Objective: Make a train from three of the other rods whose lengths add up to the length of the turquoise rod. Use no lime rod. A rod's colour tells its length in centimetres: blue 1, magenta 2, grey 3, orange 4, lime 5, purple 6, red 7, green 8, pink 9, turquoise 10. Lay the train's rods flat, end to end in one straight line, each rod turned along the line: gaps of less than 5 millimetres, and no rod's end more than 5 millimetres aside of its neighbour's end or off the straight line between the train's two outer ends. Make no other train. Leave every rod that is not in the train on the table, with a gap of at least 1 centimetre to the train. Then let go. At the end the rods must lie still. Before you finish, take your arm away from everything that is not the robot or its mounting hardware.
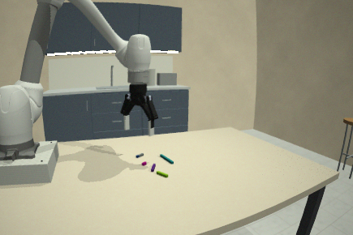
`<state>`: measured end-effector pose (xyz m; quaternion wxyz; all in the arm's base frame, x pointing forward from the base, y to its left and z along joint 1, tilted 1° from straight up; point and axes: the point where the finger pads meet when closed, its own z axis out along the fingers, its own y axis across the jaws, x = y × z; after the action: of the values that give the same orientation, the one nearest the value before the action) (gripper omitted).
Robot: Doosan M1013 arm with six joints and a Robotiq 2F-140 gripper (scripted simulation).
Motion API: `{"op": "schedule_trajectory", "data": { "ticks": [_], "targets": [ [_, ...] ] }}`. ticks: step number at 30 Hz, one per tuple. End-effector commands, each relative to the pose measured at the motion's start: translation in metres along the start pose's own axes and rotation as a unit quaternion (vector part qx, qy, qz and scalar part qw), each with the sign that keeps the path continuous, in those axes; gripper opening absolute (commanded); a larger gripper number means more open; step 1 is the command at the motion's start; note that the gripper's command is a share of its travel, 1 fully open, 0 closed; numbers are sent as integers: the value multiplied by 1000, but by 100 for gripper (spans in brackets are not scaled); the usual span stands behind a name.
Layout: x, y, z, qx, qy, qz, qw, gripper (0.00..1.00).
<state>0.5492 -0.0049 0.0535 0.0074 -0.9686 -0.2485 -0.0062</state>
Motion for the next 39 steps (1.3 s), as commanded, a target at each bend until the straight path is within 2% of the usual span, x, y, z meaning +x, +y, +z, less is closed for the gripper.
{"op": "schedule_trajectory", "data": {
  "ticks": [1,5,8,10,13,22,28,29,39],
  "targets": [
    [2,4,-4,-2,2,2,1000,100],
    [2,4,-4,-2,2,1,1000,100],
    [-4,21,-1,-2,2,-31,1000,100],
    [-4,21,-1,-2,2,-31,1000,100],
    [-20,57,5,-2,2,-105,994,100],
    [-60,126,16,-2,1,-249,968,100],
    [-66,134,18,-2,1,-266,964,100],
    [-66,134,18,-2,1,-266,964,15],
    [-66,134,18,-2,1,-266,964,15]
  ]
}}
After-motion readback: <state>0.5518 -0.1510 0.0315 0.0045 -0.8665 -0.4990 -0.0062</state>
